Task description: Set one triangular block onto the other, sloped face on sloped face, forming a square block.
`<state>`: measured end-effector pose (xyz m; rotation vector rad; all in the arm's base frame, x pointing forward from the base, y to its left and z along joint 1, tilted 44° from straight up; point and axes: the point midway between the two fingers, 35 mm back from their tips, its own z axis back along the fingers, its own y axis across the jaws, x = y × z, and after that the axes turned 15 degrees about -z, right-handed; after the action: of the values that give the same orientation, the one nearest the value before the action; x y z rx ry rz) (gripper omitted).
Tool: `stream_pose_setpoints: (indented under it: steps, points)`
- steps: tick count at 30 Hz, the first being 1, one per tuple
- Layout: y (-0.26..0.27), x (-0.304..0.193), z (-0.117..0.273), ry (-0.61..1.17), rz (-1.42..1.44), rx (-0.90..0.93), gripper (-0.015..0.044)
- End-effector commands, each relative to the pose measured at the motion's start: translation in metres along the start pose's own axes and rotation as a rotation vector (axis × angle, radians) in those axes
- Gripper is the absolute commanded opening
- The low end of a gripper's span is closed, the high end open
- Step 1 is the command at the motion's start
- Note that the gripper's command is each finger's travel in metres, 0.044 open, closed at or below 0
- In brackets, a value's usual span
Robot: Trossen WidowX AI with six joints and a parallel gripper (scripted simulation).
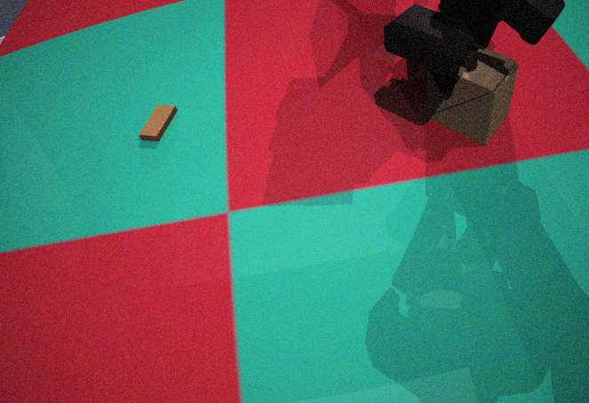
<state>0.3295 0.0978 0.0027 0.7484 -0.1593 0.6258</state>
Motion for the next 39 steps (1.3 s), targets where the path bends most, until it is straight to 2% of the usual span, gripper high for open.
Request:
stream_pose_setpoints:
  steps: [1, 31, 39]
  points:
    - [0.0005, 0.0004, -0.0005, -0.004, -0.005, 0.004, 0.0]
    - [0.0009, 0.001, -0.0021, -0.005, -0.009, 0.005, 0.0]
    - [0.0004, 0.0007, -0.0018, -0.001, -0.003, 0.001, 0.021]
